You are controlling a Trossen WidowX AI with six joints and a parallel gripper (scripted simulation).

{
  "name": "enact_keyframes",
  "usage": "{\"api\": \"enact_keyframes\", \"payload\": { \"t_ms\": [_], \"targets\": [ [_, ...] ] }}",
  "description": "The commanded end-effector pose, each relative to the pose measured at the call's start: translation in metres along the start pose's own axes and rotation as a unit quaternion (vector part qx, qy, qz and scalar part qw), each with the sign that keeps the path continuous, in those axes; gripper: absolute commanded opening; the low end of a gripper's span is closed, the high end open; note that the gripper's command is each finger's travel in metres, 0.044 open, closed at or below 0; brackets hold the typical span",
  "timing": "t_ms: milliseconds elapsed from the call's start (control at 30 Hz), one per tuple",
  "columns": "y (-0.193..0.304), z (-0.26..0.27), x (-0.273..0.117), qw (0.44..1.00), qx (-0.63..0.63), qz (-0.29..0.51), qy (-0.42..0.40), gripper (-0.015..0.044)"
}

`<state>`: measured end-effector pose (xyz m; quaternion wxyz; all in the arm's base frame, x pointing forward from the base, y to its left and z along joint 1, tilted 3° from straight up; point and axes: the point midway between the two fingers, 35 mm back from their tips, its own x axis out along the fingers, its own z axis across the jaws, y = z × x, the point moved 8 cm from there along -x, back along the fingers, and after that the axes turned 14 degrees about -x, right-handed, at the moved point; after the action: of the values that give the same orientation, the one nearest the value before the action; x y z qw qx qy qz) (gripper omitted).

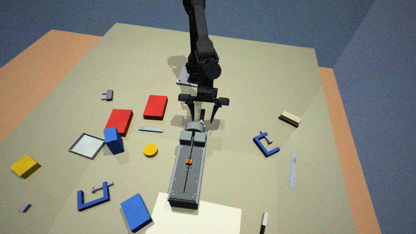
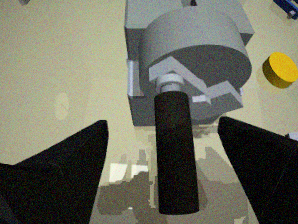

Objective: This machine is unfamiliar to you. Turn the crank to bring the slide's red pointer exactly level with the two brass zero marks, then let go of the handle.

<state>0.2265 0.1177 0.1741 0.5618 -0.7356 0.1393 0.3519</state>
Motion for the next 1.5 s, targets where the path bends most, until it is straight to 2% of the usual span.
{"api": "enact_keyframes", "payload": {
  "t_ms": [0,300,1467],
  "targets": [
    [0.0021,0.0001,0.0020,1.000,0.001,0.004,0.002,0.0230],
    [0.0021,0.0001,0.0020,1.000,0.001,0.004,0.002,0.0000],
    [-0.0021,-0.0087,-0.0045,1.000,0.001,0.004,0.003,0.0000]
  ]
}}
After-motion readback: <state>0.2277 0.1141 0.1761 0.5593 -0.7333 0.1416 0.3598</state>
